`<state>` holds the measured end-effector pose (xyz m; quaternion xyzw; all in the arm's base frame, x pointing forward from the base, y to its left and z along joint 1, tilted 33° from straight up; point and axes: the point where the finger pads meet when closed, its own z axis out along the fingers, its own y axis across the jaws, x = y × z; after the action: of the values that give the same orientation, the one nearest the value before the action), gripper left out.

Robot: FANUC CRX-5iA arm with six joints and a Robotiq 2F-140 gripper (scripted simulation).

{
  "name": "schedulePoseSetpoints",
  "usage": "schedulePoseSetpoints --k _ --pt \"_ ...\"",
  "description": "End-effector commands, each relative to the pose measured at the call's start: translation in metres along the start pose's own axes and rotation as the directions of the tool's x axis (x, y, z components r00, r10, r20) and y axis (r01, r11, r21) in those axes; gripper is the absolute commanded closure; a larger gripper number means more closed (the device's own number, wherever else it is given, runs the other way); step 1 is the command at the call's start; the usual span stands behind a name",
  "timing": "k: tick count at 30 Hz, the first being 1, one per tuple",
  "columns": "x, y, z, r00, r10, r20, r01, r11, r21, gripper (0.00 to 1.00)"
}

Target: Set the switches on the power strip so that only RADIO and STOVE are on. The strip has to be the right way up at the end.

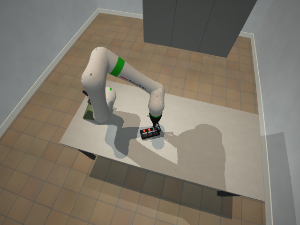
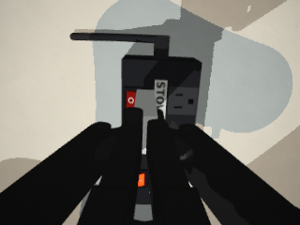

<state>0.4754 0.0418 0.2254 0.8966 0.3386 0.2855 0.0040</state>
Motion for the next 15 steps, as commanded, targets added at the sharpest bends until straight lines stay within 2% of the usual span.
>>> schedulePoseSetpoints --k 1,15 --pt "0.0002 0.0001 0.0 1.0 0.0 0.0 0.0 1.0 0.0 1.0" --pt "0.0002 0.0001 0.0041 1.0 0.0 0.0 0.0 1.0 0.0 1.0"
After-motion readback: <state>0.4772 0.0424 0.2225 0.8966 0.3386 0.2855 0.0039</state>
